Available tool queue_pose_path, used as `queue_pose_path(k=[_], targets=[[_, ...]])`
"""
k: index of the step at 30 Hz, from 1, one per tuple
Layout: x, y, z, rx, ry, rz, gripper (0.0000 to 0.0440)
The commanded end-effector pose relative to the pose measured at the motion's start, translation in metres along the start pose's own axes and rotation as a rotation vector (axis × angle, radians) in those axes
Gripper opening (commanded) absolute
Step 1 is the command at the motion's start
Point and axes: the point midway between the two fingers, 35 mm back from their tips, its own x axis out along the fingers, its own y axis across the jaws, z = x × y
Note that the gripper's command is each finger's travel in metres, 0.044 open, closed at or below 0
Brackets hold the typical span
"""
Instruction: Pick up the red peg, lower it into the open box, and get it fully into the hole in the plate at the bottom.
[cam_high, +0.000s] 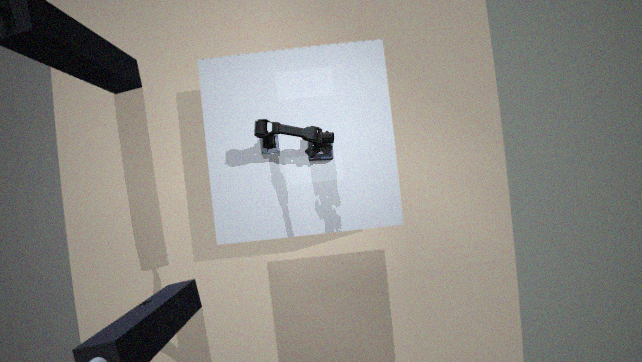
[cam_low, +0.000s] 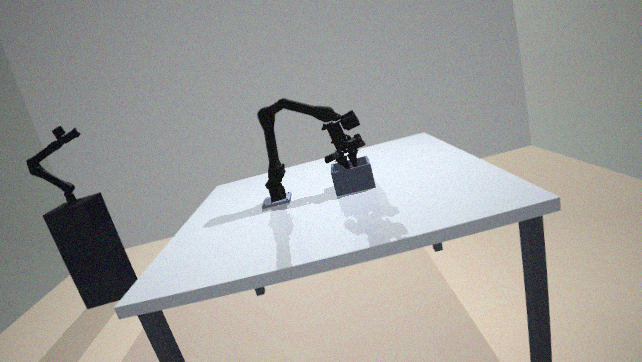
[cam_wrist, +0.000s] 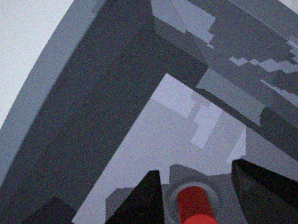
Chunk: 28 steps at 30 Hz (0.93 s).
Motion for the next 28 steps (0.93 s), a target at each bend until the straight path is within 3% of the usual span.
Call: queue_pose_path(k=[1,28], targets=[[-0.002,0.004,0.007,-0.018,-0.001,0.002,0.0137],[0.009,0.004,0.042,-0.112,0.057,-0.042,0.0137]])
